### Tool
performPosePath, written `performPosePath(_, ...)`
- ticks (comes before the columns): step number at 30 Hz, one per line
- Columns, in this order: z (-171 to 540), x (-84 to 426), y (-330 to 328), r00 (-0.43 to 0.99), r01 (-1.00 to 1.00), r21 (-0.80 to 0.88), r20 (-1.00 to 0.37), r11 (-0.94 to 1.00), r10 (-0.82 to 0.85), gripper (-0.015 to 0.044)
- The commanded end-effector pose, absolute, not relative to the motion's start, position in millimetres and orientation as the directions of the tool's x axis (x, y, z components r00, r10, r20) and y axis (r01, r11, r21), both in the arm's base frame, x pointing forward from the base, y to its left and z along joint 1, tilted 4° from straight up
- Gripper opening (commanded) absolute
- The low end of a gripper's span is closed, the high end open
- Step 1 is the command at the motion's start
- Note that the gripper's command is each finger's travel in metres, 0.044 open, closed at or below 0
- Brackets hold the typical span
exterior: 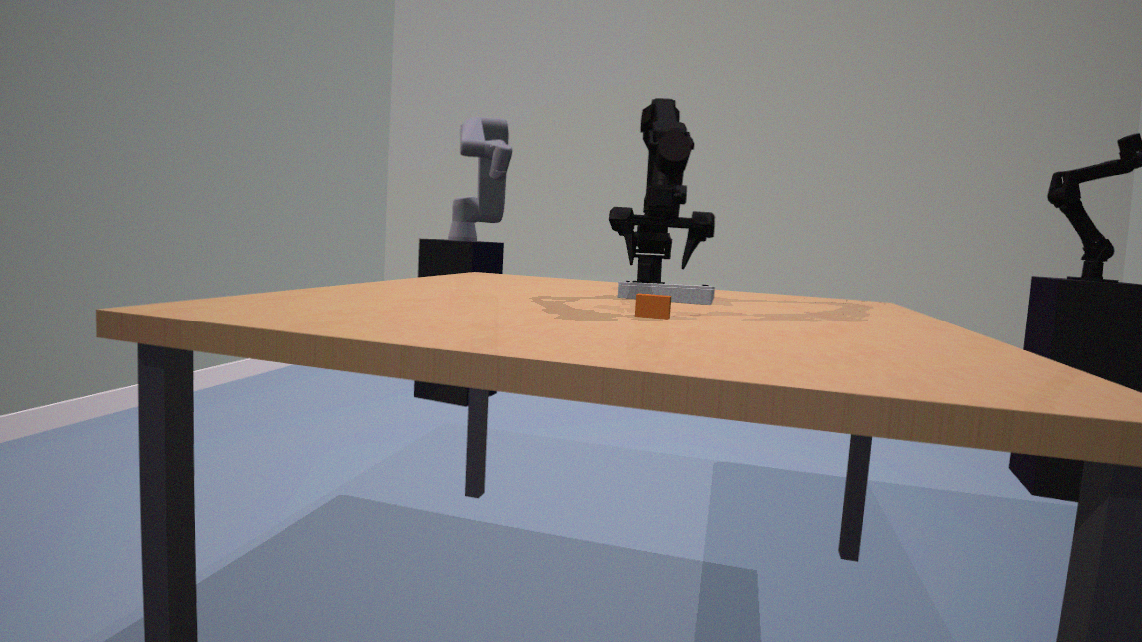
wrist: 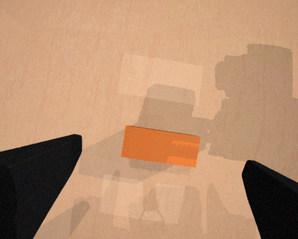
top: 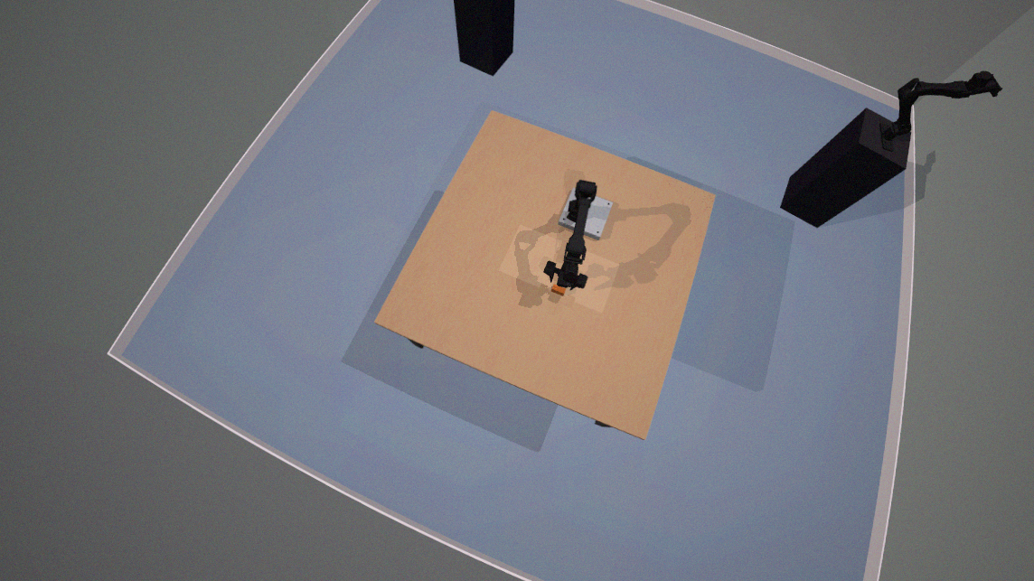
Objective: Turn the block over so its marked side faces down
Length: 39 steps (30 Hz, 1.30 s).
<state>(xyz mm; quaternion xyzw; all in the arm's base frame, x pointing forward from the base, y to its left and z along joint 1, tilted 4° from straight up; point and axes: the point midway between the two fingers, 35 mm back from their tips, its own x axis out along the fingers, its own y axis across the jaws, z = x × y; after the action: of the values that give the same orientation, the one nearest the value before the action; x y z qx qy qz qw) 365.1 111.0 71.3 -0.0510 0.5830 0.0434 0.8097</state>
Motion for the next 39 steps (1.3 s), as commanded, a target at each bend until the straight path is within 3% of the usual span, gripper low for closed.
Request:
performPosePath(1, 76, 373, 111, 0.177, -0.135, -0.029, -0.984, 0.990, -0.005, 0.0440)
performPosePath(8, 88, 378, 111, -0.027, -0.124, -0.019, -0.999, 0.992, -0.022, 0.0440)
performPosePath(39, 31, 376, 109, -0.033, -0.123, -0.018, -0.999, 0.992, -0.022, 0.0440)
